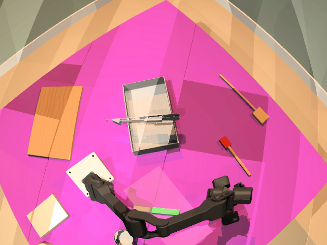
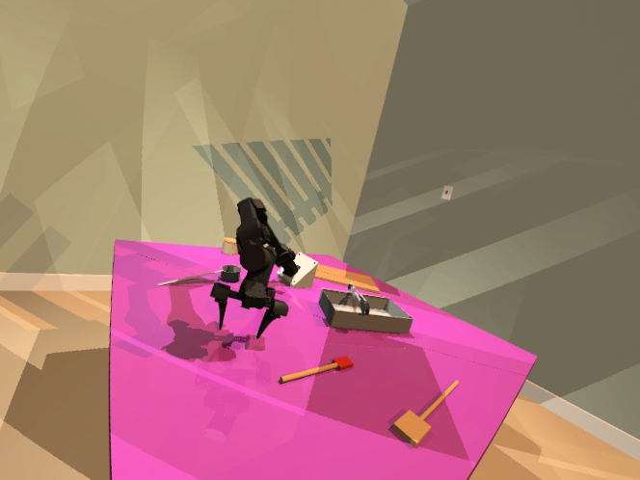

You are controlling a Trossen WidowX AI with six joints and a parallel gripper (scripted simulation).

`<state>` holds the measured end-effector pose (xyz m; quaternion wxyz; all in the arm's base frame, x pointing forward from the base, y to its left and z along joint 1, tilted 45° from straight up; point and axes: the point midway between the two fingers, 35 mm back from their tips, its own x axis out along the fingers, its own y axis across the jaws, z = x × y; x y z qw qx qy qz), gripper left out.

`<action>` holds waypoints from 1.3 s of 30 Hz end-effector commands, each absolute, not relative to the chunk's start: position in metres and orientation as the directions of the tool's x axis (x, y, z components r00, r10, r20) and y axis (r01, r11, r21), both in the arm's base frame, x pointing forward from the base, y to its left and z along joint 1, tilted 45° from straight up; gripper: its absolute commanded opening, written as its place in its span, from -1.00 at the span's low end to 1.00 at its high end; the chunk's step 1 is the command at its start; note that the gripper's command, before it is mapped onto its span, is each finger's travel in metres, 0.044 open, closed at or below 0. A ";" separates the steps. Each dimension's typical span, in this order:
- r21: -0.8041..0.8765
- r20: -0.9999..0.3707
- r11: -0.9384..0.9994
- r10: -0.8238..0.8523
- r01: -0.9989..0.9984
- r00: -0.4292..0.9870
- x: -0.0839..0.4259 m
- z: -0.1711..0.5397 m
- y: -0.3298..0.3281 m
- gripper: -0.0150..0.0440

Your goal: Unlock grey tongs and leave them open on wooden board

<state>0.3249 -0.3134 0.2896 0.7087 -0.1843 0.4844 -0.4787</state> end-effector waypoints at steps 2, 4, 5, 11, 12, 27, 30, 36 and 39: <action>-0.780 -0.604 0.617 -0.786 0.104 0.131 0.371 0.239 -0.259 1.00; -0.772 -0.635 0.631 -0.759 -0.081 0.142 0.387 0.220 -0.234 1.00; -0.760 -0.649 0.628 -0.746 -0.169 0.146 0.393 0.211 -0.222 1.00; -0.569 -0.738 0.475 -0.655 -0.671 0.161 0.423 0.151 -0.133 1.00; -0.520 -0.749 0.424 -0.643 -0.742 0.158 0.425 0.142 -0.118 1.00; 0.503 -0.739 -0.491 -0.672 -0.711 -0.059 0.362 0.020 0.058 1.00; 0.571 -0.720 -0.526 -0.690 -0.630 -0.077 0.354 0.014 0.064 1.00; 0.572 -0.720 -0.526 -0.690 -0.630 -0.077 0.357 0.016 0.062 1.00; 0.572 -0.720 -0.526 -0.690 -0.630 -0.077 0.357 0.016 0.062 1.00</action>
